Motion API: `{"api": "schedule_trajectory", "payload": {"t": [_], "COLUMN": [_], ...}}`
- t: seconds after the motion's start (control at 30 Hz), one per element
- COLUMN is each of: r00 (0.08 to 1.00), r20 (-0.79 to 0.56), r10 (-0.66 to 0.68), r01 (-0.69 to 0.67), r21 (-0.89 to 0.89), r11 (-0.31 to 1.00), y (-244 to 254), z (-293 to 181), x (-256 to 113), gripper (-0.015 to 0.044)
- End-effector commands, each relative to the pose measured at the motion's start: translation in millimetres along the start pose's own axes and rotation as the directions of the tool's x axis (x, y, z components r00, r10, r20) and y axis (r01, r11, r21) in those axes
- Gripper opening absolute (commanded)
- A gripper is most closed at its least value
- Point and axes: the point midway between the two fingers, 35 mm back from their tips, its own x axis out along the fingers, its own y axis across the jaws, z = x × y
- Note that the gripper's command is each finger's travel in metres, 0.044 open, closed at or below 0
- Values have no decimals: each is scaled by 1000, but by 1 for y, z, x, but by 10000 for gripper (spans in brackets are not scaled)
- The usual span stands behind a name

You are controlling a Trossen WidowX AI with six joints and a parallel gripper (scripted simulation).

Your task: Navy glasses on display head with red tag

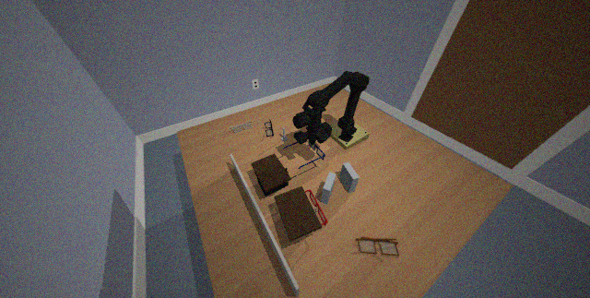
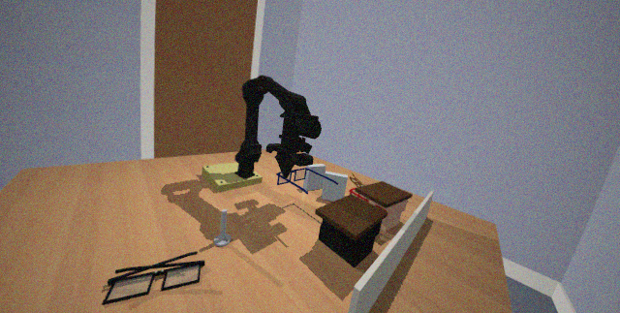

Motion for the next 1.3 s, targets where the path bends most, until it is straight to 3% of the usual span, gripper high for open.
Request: {"api": "schedule_trajectory", "payload": {"t": [0.0, 1.27], "r00": [1000, 1000], "r20": [10, 24], "r10": [-1, 5], "r01": [1, -5], "r21": [4, 4], "r11": [1000, 1000], "y": [0, 1], "z": [0, 3], "x": [5, 43], "gripper": [0, 0]}}
